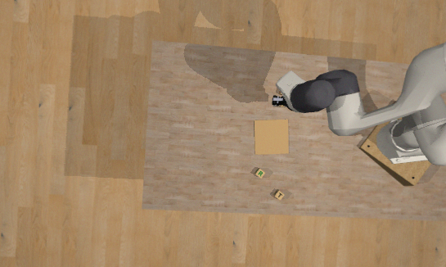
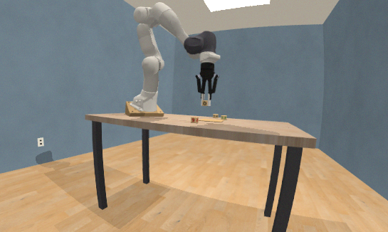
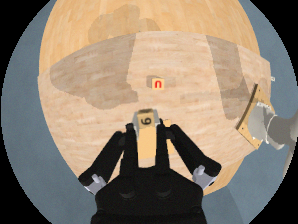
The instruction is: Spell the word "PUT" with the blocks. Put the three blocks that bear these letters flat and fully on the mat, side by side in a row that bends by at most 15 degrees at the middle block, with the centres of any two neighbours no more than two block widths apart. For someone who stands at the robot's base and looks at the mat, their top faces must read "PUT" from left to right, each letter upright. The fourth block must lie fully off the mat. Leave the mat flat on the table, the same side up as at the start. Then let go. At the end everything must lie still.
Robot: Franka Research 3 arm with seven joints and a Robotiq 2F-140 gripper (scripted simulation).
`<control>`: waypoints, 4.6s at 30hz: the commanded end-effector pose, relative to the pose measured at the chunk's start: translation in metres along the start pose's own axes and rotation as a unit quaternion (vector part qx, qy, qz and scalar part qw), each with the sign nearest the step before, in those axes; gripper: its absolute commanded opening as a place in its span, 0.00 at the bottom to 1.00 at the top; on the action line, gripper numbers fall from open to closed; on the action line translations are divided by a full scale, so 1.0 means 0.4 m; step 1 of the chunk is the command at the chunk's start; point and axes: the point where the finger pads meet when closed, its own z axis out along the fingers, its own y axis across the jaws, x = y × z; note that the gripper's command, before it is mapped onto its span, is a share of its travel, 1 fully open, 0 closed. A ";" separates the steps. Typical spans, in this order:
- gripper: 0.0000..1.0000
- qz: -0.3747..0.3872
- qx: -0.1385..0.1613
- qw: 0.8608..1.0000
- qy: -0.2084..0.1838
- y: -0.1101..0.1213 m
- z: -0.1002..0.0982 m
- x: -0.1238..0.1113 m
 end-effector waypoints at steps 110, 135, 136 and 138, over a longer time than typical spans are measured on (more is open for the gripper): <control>0.16 0.006 0.003 1.000 -0.002 -0.005 0.215 -0.014; 0.16 0.006 0.003 1.000 -0.002 -0.004 0.215 -0.016; 0.16 0.006 0.003 1.000 -0.002 -0.004 0.215 -0.016; 0.16 0.006 0.003 1.000 -0.002 -0.004 0.215 -0.016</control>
